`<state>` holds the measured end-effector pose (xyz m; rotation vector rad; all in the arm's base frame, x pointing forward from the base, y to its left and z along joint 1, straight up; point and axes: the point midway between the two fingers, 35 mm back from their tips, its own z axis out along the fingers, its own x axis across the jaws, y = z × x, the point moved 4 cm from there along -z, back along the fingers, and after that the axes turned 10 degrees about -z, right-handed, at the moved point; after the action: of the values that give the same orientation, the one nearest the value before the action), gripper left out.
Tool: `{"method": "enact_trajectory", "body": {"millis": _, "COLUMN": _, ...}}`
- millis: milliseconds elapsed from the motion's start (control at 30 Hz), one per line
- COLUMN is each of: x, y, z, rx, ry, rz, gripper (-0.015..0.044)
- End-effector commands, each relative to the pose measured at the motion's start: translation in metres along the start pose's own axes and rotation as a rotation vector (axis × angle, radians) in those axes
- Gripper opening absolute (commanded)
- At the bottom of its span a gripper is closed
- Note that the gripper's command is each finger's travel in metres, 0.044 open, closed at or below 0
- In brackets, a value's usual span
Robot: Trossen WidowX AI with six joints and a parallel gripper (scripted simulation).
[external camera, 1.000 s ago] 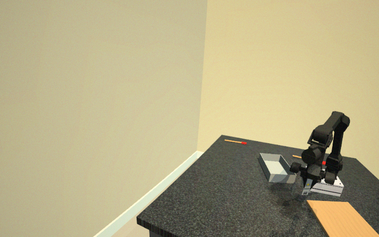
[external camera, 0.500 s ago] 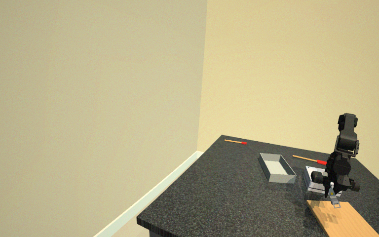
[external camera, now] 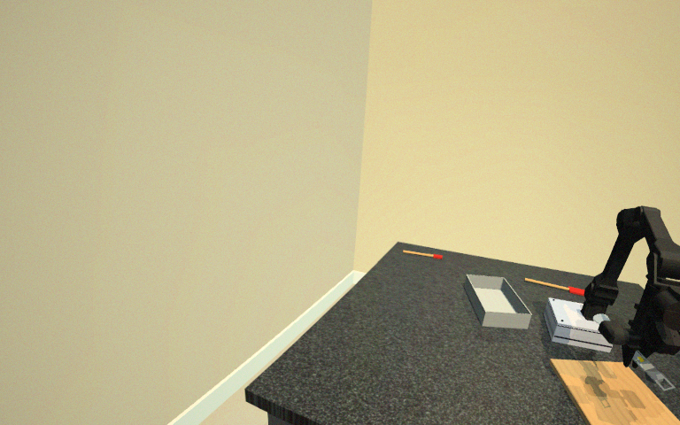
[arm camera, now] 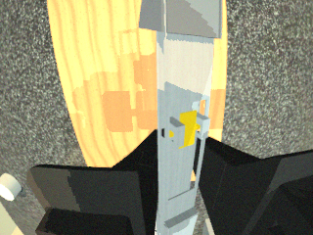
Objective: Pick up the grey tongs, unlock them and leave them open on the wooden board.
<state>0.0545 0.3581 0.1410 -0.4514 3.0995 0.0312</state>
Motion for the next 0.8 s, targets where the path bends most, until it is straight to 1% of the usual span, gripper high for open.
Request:
{"method": "enact_trajectory", "body": {"millis": 0, "x": 0.0253, "y": 0.0096, "z": -0.0041, "rx": -0.014, "ry": -0.002, "rz": -0.064, "gripper": -0.015}}
{"method": "enact_trajectory", "body": {"millis": 333, "x": 0.0258, "y": 0.0096, "z": -0.0045, "rx": -0.035, "ry": -0.002, "rz": -0.062, "gripper": -0.015}}
{"method": "enact_trajectory", "body": {"millis": 767, "x": 0.0208, "y": 0.0049, "z": -0.0117, "rx": -0.293, "ry": -0.016, "rz": -0.012, "gripper": -0.015}}
